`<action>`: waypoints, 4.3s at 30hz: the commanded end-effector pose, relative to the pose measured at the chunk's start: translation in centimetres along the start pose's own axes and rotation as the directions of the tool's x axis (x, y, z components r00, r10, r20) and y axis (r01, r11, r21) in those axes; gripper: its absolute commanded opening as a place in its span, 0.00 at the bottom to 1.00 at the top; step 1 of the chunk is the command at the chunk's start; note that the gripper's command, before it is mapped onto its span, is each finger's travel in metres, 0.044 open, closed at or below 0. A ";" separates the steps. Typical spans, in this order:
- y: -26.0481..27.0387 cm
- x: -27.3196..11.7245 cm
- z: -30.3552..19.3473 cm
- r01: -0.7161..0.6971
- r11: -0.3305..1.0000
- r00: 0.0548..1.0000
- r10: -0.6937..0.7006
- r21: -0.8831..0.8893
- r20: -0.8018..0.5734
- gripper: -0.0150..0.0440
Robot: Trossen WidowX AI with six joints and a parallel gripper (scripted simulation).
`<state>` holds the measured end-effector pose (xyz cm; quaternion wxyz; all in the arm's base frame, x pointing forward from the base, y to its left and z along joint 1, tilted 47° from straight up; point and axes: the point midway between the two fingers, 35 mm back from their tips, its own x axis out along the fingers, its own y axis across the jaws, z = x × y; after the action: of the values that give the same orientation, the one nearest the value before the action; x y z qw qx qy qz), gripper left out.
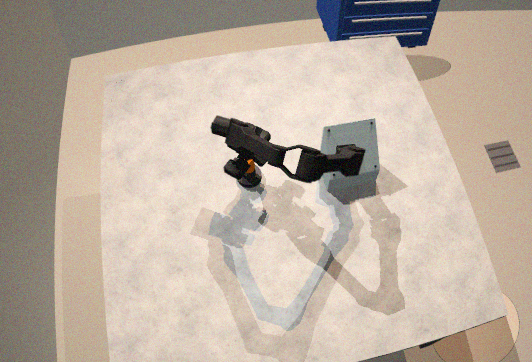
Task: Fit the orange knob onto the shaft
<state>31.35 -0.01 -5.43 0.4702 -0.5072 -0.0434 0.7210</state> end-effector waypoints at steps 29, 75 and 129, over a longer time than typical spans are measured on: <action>0.0 -0.2 -0.1 0.001 1.000 1.000 -0.001 -0.006 -0.002 0.25; -0.3 -0.4 -0.5 0.000 -0.805 1.000 -0.001 0.593 -0.002 0.25; -0.1 -0.1 -0.3 0.000 -0.805 1.000 -0.001 0.593 -0.002 0.25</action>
<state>31.51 0.04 -5.55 0.6291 0.2879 0.6710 0.2666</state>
